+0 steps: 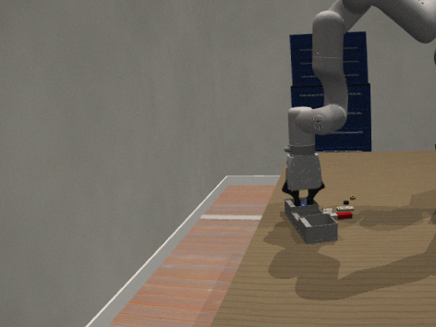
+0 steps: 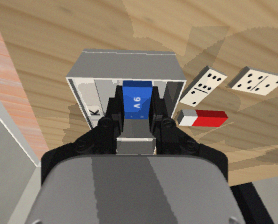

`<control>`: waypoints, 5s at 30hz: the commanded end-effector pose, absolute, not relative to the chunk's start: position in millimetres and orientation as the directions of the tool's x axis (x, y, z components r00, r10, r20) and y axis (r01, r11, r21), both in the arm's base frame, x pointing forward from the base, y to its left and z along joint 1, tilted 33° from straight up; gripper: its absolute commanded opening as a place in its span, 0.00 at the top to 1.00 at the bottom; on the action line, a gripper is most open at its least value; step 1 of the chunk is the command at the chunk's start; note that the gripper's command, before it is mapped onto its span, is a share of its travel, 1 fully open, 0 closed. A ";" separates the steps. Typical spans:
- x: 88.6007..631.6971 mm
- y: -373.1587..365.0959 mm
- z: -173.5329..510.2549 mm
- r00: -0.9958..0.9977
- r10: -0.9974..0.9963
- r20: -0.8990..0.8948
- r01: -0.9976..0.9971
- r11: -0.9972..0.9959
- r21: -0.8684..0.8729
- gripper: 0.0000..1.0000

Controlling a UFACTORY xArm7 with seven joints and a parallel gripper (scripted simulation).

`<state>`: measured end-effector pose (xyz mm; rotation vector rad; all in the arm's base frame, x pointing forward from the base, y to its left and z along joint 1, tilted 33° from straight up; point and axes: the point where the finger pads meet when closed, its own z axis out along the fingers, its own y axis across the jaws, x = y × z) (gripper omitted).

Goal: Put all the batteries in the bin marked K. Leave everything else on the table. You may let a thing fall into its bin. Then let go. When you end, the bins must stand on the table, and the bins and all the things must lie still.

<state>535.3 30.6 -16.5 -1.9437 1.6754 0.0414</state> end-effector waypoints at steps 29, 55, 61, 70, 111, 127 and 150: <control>530.5 21.9 -1.2 0.215 -0.901 -0.376 -0.917 -0.054 -0.395 0.67; 514.9 1.8 37.2 0.215 -0.901 -0.376 -0.917 -0.054 -0.394 0.00; 506.9 -8.5 57.3 0.215 -0.901 -0.376 -0.917 -0.054 -0.394 0.00; 497.6 -20.6 80.8 0.215 -0.901 -0.376 -0.917 -0.054 -0.394 0.00; 475.1 -49.5 137.1 0.214 -0.901 -0.376 -0.917 -0.054 -0.394 0.00; 475.1 -49.6 137.1 0.214 -0.901 -0.376 -0.917 -0.054 -0.394 0.00; 475.1 -49.6 137.1 0.214 -0.901 -0.376 -0.917 -0.054 -0.394 0.00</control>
